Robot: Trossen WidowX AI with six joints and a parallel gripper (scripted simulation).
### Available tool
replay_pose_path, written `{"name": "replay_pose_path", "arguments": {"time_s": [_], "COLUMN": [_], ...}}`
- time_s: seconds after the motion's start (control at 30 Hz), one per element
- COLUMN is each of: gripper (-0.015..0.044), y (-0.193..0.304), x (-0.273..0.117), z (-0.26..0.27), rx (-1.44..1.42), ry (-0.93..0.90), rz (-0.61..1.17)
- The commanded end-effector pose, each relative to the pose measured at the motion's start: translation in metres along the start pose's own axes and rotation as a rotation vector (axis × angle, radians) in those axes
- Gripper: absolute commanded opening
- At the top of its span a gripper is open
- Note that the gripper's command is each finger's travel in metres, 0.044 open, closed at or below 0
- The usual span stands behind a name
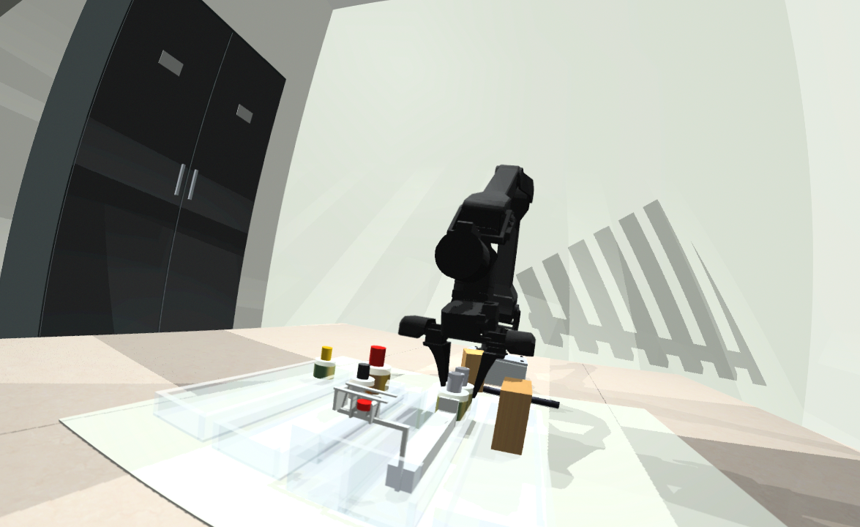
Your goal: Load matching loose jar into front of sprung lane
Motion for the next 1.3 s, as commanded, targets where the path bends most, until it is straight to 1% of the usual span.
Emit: {"name": "replay_pose_path", "arguments": {"time_s": [0.0, 0.07, 0.2, 0.37, 0.6, 1.27], "gripper": [0.0236, 0.0289, 0.029, 0.029, 0.029, 0.029], "y": [0.0, 0.0, 0.0, 0.0, 0.003, 0.069], "x": [0.0, 0.0, -0.003, -0.019, -0.02, -0.021], "z": [0.0, 0.0, 0.0, 0.0, 0.0, 0.0], "rx": [0.004, 0.004, 0.004, 0.004, 0.004, 0.004], "ry": [0.001, 0.001, 0.001, 0.001, 0.001, 0.001], "rz": [0.0, 0.0, 0.0, 0.0, 0.001, 0.007]}}
Point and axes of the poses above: the point midway between the two fingers, 35 mm back from their tips, its own x axis out along the fingers, its own z axis across the jaws, y = z × x, the point moved 8 cm from there along -x, back along the fingers
